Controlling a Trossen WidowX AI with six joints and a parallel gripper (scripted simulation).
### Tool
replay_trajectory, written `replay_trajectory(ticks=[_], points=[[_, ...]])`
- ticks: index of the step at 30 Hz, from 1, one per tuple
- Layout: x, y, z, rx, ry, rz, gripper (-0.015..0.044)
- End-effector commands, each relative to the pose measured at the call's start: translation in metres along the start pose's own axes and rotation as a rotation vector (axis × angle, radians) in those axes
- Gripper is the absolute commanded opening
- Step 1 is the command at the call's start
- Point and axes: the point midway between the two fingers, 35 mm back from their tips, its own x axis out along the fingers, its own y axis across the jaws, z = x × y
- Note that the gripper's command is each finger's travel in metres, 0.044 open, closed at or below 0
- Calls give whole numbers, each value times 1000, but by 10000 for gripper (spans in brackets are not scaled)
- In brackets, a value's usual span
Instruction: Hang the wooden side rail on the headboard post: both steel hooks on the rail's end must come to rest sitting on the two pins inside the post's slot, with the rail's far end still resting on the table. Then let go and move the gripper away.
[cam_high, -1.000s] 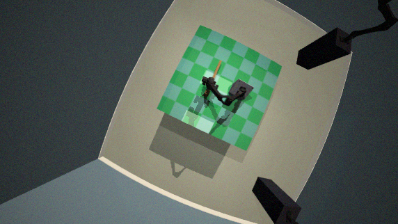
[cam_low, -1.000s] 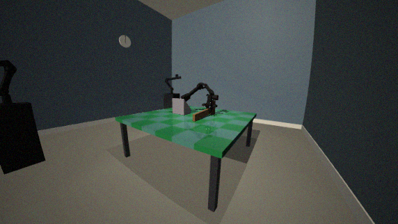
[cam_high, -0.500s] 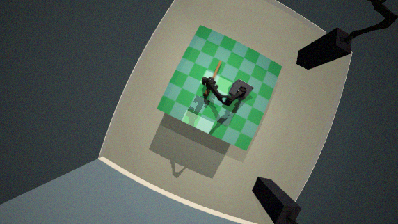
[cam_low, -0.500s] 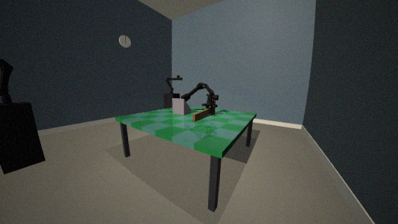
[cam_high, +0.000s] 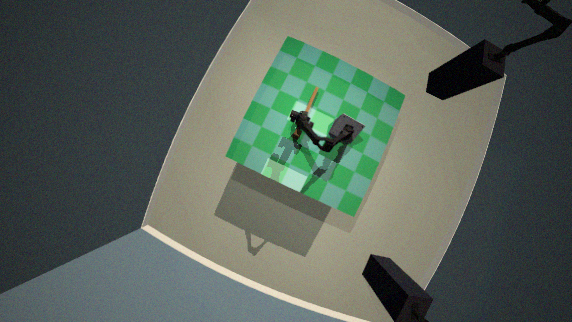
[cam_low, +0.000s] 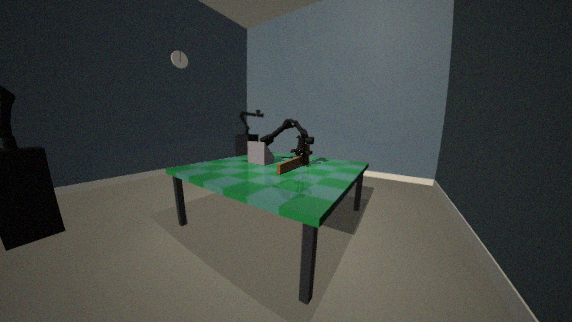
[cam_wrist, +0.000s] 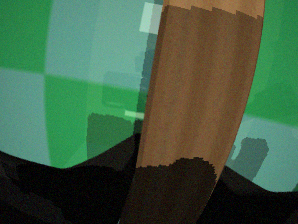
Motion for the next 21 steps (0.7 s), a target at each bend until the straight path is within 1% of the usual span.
replay_trajectory(ticks=[1,21], points=[[0,1,-1,-5,6,6,0],[3,1,-1,-5,6,6,0]])
